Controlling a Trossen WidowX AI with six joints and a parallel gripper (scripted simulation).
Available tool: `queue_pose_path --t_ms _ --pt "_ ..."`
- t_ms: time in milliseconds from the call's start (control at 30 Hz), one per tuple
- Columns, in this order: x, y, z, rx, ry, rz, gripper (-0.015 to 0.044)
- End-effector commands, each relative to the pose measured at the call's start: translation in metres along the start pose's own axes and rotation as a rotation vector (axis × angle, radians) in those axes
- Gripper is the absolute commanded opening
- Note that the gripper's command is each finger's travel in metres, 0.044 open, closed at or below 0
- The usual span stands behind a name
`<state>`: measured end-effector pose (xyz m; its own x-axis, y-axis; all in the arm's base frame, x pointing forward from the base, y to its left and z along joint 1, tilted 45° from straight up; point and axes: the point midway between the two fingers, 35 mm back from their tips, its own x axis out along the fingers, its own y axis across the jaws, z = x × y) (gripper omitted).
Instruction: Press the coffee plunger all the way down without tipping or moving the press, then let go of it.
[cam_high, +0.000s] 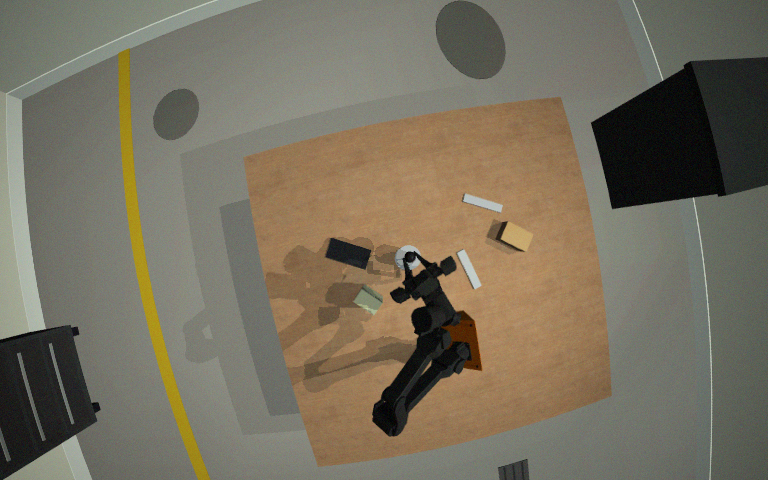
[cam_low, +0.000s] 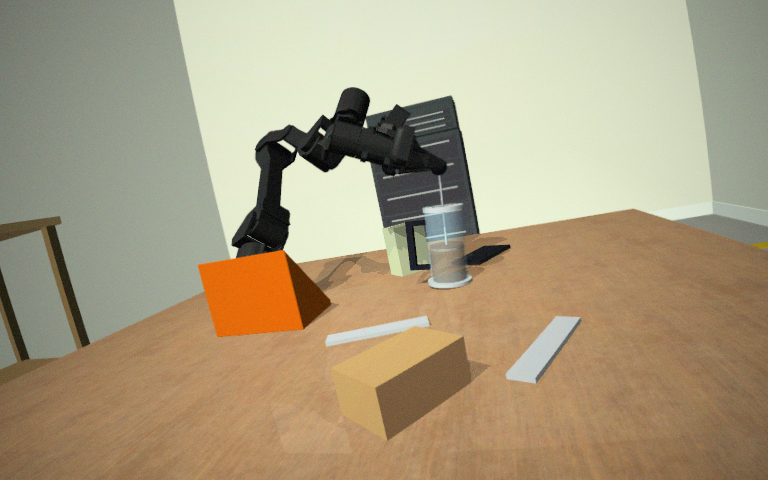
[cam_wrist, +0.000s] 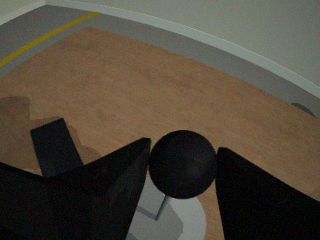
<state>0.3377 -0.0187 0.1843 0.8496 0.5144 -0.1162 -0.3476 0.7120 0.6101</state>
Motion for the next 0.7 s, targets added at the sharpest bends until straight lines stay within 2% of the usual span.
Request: queue_pose_path --t_ms 0,667 --pt "0.009 0.001 -0.03 0.054 0.061 0.019 0.0124" --pt "0.025 0.0 -0.034 0.056 0.056 0.023 0.0124"
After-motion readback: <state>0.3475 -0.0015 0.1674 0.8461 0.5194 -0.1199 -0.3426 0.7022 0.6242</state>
